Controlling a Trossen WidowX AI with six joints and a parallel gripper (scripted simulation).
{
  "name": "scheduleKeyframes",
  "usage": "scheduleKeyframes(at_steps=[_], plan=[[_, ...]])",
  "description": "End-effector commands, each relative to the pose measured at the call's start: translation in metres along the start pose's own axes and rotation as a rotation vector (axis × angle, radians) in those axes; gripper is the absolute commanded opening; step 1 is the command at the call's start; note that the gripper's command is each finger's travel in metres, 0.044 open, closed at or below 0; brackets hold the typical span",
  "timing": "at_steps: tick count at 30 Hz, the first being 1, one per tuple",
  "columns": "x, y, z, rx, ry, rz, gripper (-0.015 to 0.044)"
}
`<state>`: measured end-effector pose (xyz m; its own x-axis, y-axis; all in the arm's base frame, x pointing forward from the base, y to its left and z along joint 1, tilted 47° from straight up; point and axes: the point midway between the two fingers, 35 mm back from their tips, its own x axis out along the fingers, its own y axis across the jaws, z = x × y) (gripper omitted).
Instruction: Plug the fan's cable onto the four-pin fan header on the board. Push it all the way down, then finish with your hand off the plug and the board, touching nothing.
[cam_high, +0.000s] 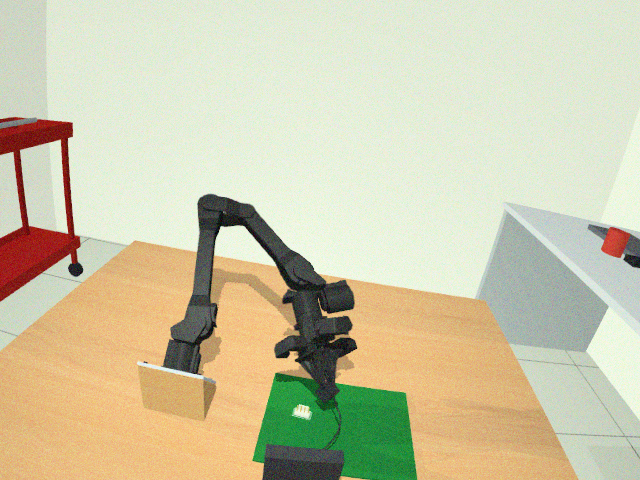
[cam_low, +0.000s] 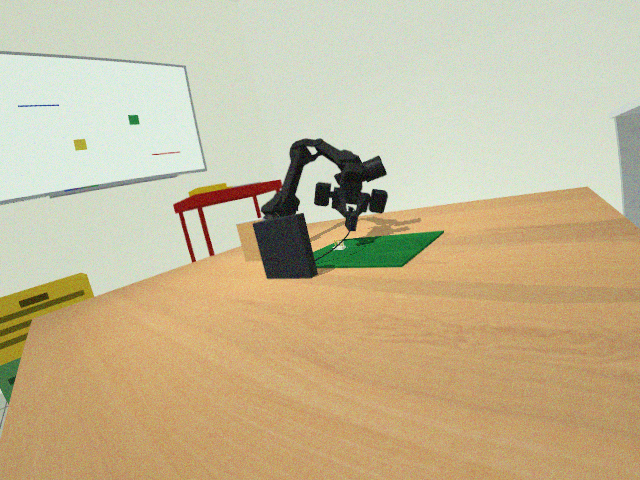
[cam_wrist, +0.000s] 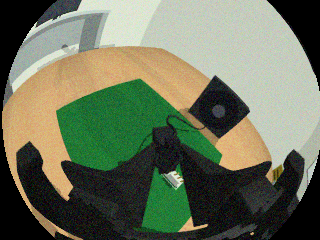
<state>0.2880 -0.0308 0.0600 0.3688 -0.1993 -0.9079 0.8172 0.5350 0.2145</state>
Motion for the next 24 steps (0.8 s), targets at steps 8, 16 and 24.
scheduleKeyframes(at_steps=[8, 16, 24], plan=[[-0.01, 0.003, 0.001, 0.082, -0.169, 0.067, 0.0], [-0.019, 0.005, 0.001, 0.157, -0.28, 0.134, 0.0], [-0.029, 0.006, 0.001, 0.242, -0.378, 0.213, 0.0]])
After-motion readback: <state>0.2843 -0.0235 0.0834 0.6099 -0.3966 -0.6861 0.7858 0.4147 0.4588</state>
